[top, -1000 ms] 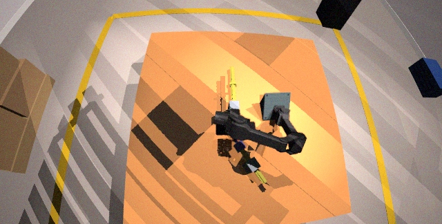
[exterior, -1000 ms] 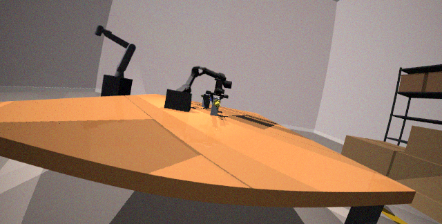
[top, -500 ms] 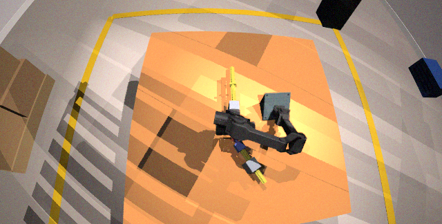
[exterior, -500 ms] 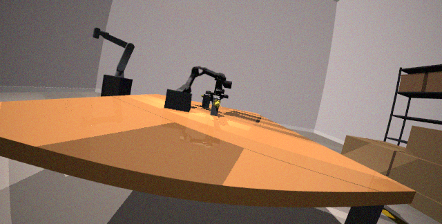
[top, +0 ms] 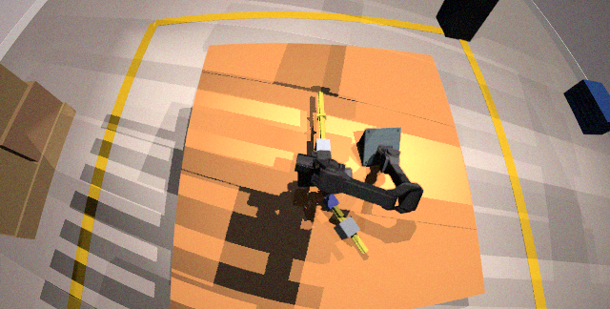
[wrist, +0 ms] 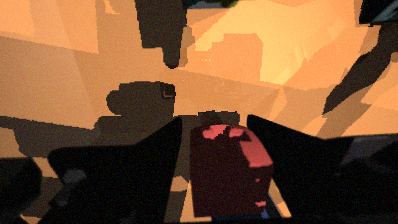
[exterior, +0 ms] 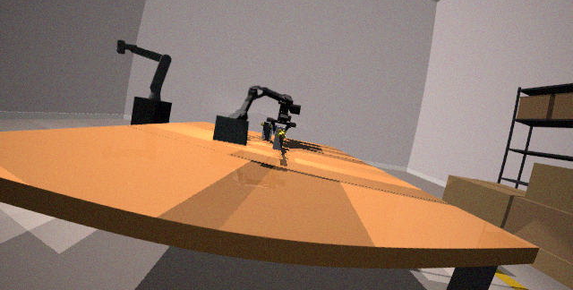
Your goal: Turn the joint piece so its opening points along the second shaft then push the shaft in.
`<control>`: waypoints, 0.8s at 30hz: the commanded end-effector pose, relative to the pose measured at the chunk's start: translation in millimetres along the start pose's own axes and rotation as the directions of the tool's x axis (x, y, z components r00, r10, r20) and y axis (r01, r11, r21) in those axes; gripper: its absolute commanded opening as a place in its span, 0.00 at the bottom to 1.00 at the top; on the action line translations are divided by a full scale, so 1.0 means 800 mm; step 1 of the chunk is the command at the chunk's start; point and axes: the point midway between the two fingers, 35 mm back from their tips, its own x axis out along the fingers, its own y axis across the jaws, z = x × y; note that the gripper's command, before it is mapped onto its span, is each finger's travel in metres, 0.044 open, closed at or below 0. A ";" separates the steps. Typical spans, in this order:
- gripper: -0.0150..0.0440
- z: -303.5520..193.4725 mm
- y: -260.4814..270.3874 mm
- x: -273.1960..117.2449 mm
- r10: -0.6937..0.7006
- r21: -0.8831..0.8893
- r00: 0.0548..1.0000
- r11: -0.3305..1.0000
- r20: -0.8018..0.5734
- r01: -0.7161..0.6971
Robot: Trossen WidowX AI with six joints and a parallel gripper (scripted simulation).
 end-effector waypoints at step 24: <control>1.00 0.008 -0.003 -0.027 0.000 -0.011 0.966 1.000 -0.259 -0.003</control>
